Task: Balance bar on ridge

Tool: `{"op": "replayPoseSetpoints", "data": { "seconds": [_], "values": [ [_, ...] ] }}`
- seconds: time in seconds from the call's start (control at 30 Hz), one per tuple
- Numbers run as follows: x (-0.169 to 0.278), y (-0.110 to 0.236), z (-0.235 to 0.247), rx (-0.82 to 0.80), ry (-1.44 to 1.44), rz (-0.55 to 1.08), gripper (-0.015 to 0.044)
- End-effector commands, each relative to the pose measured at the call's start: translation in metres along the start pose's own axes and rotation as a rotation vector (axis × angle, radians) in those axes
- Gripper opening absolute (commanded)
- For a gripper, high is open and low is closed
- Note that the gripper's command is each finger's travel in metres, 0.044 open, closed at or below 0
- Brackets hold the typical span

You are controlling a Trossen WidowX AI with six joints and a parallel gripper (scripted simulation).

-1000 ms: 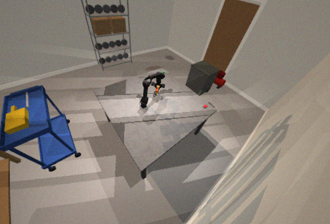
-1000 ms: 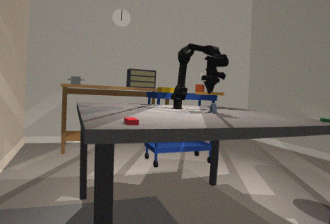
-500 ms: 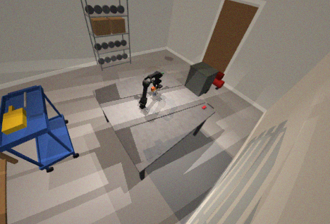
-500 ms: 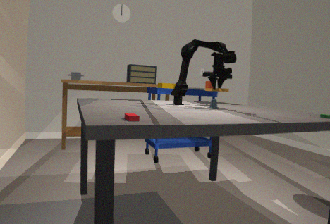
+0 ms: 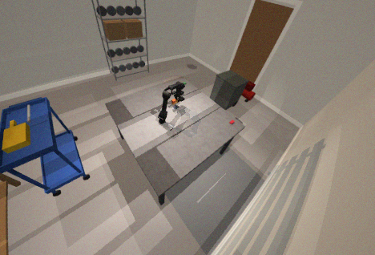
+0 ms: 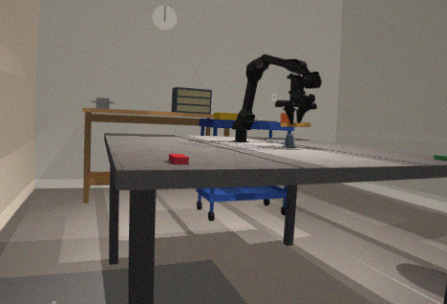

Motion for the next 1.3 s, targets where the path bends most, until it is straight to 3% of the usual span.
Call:
{"op": "replayPoseSetpoints", "data": {
  "seconds": [0.0,0.43,1.27],
  "values": [
    [0.001,-0.007,-0.001,0.002,-0.012,0.007,0.0000],
    [0.001,-0.027,-0.005,0.002,-0.039,0.007,0.0000],
    [0.001,-0.027,-0.006,0.002,-0.040,0.007,0.0000]
  ]
}}
Point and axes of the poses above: the point midway between the two fingers, 35 mm back from their tips, its own y axis back along the fingers, its own z axis across the jaws, x = y × z, the point moved 7 cm from there along y, back along the fingers, and after that the axes turned 12 degrees about -y, right-handed, at the moved point
